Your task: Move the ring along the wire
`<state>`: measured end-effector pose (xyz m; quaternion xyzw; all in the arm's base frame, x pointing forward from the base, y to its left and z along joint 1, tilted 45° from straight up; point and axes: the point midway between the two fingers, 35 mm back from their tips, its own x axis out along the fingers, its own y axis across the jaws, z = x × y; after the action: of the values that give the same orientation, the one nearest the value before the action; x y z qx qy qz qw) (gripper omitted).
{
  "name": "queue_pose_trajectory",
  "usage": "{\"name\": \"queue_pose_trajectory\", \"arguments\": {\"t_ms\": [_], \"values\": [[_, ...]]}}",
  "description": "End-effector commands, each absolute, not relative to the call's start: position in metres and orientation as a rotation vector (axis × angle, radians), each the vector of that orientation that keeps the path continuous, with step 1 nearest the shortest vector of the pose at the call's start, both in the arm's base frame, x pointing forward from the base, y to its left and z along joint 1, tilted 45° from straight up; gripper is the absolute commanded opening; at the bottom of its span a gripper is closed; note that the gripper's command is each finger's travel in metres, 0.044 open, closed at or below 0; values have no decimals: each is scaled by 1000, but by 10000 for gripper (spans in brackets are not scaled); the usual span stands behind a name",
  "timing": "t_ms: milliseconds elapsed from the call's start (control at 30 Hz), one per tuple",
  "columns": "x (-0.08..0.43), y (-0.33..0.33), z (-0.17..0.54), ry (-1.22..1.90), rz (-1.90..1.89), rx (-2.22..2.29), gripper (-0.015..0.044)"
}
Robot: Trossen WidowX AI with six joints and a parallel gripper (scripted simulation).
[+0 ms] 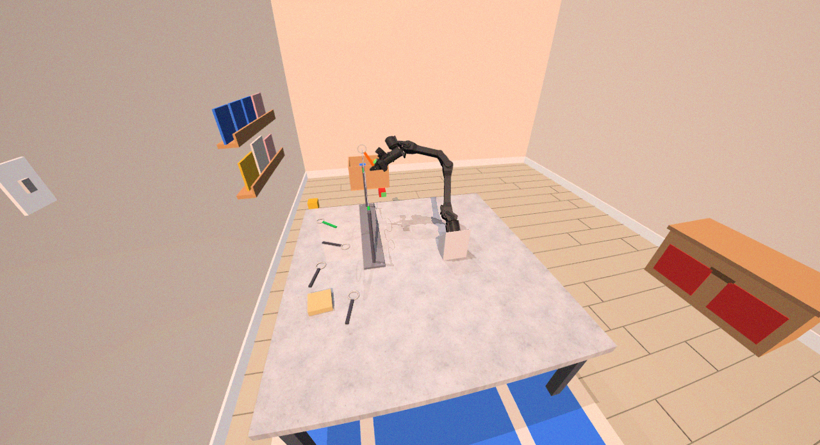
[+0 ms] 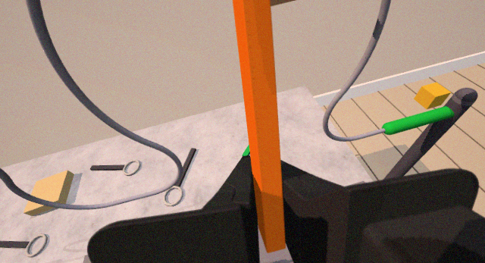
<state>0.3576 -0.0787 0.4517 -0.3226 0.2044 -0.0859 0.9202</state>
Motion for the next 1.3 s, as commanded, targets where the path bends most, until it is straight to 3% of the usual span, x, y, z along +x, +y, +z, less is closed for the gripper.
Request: {"name": "queue_pose_trajectory", "arguments": {"t_ms": [0,1267], "values": [[358,-80,451,413,-194,-722,-150],[358,-88,461,318,-343,-1187,-150]]}}
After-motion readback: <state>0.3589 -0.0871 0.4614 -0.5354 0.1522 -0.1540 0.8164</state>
